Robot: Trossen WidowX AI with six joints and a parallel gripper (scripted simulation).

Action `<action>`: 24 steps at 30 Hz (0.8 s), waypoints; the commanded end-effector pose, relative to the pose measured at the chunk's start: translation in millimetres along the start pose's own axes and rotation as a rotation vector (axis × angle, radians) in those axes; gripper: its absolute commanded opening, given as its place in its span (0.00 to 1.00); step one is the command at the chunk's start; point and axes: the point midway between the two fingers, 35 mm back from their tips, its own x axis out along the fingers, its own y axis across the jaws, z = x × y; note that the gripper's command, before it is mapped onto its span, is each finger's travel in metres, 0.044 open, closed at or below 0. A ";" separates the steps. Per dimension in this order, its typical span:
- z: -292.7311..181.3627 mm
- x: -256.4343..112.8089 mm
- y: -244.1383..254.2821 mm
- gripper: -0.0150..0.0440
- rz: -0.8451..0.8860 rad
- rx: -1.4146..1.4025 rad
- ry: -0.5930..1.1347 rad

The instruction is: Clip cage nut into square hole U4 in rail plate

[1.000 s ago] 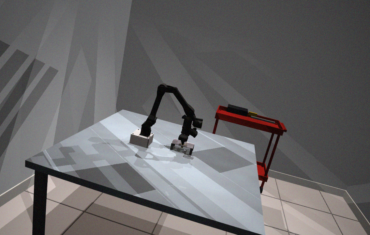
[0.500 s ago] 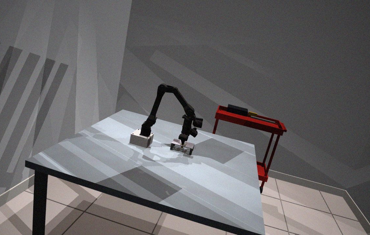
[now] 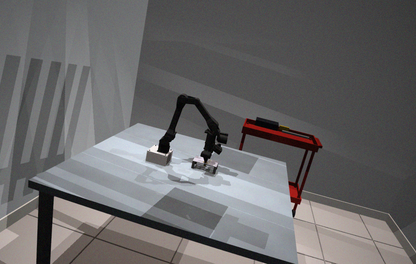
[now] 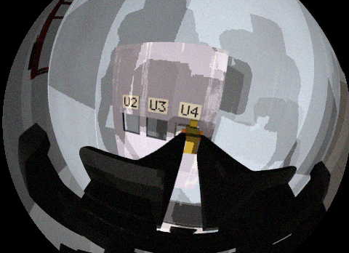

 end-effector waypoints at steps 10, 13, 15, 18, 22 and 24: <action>-0.2 0.7 1.4 0.31 -0.025 -0.004 0.000; -0.2 0.7 1.5 0.31 -0.027 -0.004 0.000; -0.2 0.7 1.5 0.31 -0.027 -0.004 0.000; -0.3 0.6 1.2 0.31 -0.027 -0.004 0.000; -0.3 0.6 1.1 0.31 -0.027 -0.004 0.000; -0.4 0.6 1.1 0.31 -0.027 -0.004 0.000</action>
